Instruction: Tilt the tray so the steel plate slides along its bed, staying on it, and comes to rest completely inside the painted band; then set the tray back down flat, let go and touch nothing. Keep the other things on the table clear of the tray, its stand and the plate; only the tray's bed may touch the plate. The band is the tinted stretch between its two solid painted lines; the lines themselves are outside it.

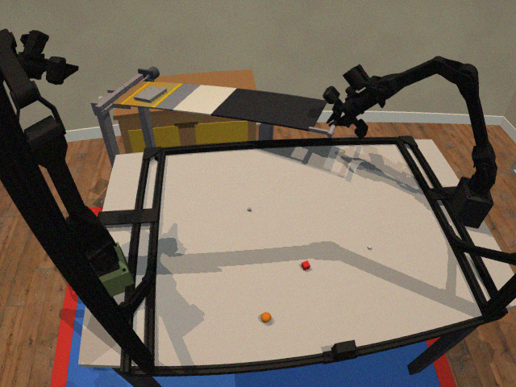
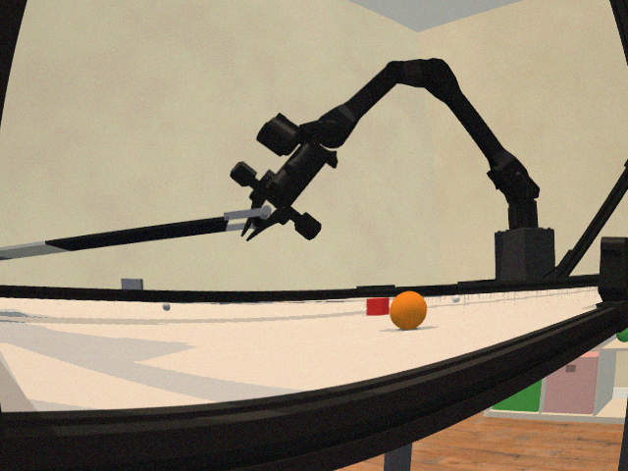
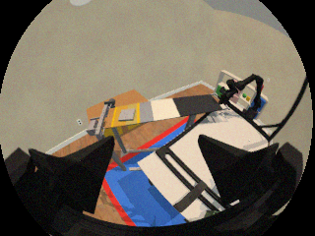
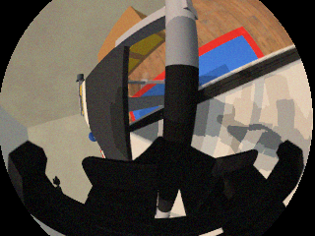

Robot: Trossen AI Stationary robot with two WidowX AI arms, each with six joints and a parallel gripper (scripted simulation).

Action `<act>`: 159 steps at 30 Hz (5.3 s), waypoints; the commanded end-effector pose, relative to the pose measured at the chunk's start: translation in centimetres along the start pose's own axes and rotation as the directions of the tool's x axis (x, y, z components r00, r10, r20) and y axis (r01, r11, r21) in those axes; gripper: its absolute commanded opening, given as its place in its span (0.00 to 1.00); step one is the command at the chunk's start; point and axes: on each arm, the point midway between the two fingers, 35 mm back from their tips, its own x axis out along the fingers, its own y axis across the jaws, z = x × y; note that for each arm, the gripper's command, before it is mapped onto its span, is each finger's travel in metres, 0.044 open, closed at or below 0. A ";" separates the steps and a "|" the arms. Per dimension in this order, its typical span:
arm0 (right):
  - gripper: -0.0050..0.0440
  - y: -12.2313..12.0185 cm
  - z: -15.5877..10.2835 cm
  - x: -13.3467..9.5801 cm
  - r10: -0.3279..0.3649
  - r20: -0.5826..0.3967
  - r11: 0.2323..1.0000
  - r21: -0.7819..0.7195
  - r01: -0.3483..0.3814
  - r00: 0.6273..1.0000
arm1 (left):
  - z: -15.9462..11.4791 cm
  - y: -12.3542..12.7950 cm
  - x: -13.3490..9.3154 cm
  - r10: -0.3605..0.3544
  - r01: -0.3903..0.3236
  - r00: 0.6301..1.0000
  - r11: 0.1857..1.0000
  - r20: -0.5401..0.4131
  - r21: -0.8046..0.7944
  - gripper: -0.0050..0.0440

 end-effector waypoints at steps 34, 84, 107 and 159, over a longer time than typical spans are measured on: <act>0.10 1.4 0.1 -2.3 0.013 -0.001 1.000 0.002 -0.013 1.000 | 0.0 0.0 0.0 -0.002 0.002 1.000 1.000 0.001 0.000 1.00; 0.10 2.9 0.2 -3.7 0.042 -0.001 0.999 0.002 -0.042 0.999 | 0.0 0.0 0.0 -0.002 0.002 1.000 1.000 0.001 0.000 1.00; 0.10 -3.1 0.1 2.2 -0.043 -0.002 0.999 0.002 0.043 0.999 | 0.0 0.0 0.0 -0.002 0.002 1.000 1.000 0.001 0.000 1.00; 0.10 0.6 0.1 -1.6 -0.003 -0.001 1.000 0.002 0.003 1.000 | 0.0 0.0 0.0 -0.002 0.002 1.000 1.000 0.001 0.000 1.00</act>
